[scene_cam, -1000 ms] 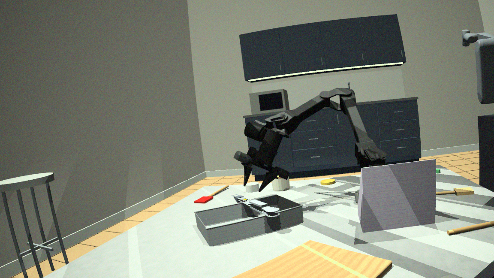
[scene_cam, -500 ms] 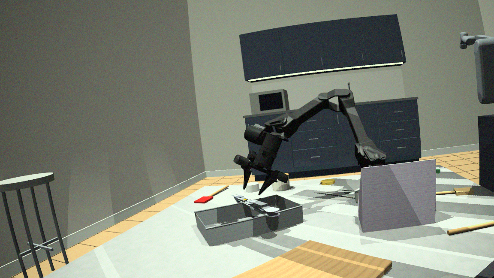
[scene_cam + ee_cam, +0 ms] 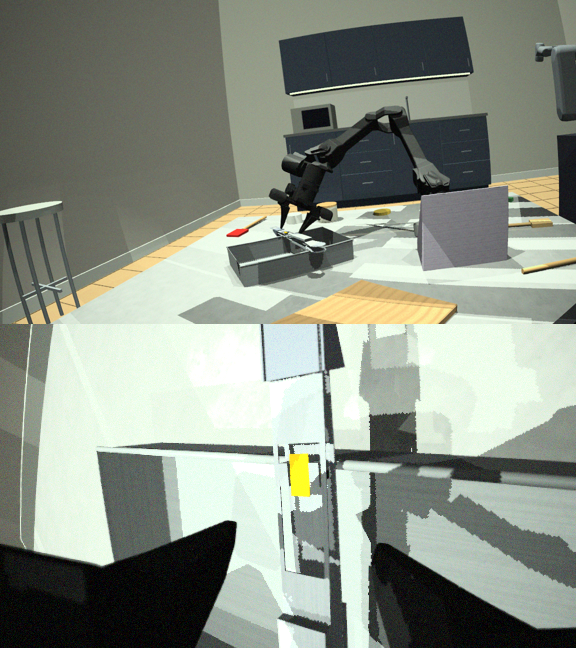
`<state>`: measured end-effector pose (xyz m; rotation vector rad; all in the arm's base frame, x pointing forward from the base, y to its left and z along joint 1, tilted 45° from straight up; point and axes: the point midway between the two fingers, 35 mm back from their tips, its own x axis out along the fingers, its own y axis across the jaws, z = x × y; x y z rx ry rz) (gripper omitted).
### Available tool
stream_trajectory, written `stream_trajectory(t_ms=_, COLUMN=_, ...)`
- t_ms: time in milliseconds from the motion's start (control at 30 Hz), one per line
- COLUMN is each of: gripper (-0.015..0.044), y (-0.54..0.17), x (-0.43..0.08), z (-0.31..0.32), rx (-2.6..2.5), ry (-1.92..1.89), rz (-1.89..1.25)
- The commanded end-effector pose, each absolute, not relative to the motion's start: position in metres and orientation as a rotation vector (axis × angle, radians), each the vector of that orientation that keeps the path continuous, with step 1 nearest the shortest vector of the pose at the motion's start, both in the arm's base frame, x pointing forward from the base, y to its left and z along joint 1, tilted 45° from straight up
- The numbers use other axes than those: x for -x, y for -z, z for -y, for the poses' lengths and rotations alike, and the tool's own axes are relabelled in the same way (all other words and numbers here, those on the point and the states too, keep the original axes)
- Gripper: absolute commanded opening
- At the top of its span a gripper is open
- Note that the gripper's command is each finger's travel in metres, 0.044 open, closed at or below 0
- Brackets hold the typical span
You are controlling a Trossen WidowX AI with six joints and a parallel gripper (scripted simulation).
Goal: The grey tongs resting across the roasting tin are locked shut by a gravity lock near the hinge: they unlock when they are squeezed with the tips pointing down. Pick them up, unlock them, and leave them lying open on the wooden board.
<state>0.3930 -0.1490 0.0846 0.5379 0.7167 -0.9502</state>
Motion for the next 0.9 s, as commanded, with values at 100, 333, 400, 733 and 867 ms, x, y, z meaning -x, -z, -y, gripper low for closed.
stream_trajectory(t_ms=100, gripper=0.0260, y=-0.075, x=-0.399, z=0.155, rx=-0.535, ry=0.945, rz=-0.720)
stream_trajectory(t_ms=333, gripper=0.0260, y=-0.067, x=-0.403, z=0.161, rx=-0.535, ry=0.945, rz=-0.720)
stream_trajectory(t_ms=400, gripper=0.0260, y=-0.064, x=-0.404, z=0.163, rx=-0.535, ry=0.945, rz=-0.720)
stream_trajectory(t_ms=733, gripper=0.0260, y=-0.052, x=-0.410, z=0.172, rx=-0.534, ry=0.945, rz=-0.719)
stream_trajectory(t_ms=867, gripper=0.0260, y=-0.048, x=-0.411, z=0.175, rx=-0.534, ry=0.945, rz=-0.719)
